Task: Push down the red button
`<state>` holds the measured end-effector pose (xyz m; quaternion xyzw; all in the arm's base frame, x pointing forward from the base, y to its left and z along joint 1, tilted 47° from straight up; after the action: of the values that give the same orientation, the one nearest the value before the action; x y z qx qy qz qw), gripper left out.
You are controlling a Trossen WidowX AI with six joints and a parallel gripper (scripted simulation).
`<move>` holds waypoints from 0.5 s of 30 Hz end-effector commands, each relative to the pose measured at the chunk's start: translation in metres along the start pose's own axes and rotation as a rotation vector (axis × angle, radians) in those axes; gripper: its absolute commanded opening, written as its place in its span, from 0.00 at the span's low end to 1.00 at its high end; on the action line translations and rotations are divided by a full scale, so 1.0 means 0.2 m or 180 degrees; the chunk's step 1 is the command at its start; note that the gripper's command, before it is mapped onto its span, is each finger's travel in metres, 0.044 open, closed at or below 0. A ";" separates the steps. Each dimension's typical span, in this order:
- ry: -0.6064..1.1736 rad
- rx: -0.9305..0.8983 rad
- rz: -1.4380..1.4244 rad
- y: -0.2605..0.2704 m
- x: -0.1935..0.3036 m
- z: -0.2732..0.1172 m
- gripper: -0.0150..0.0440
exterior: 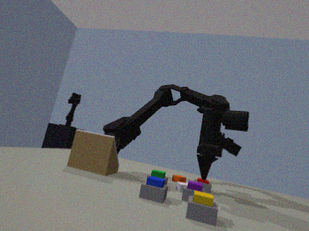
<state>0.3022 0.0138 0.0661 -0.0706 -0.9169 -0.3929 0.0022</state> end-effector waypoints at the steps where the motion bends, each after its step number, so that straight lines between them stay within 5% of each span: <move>1: 0.0001 0.0000 0.0001 0.00 0.00 -0.01 0.29; 7: 0.0017 -0.0006 0.0010 0.01 0.00 -0.16 0.29; 15: -0.0066 0.0003 0.0048 0.38 0.16 -0.35 0.64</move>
<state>0.2885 0.0041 0.1284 -0.0845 -0.9156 -0.3930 0.0112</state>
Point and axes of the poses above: the point midway between the two fingers, 35 mm back from their tips, its own z axis out along the fingers, its own y axis across the jaws, x = y × z, the point moved 1 cm from there along -z, back along the fingers, and after that the axes turned 7 degrees about z, right-handed, at the moved point
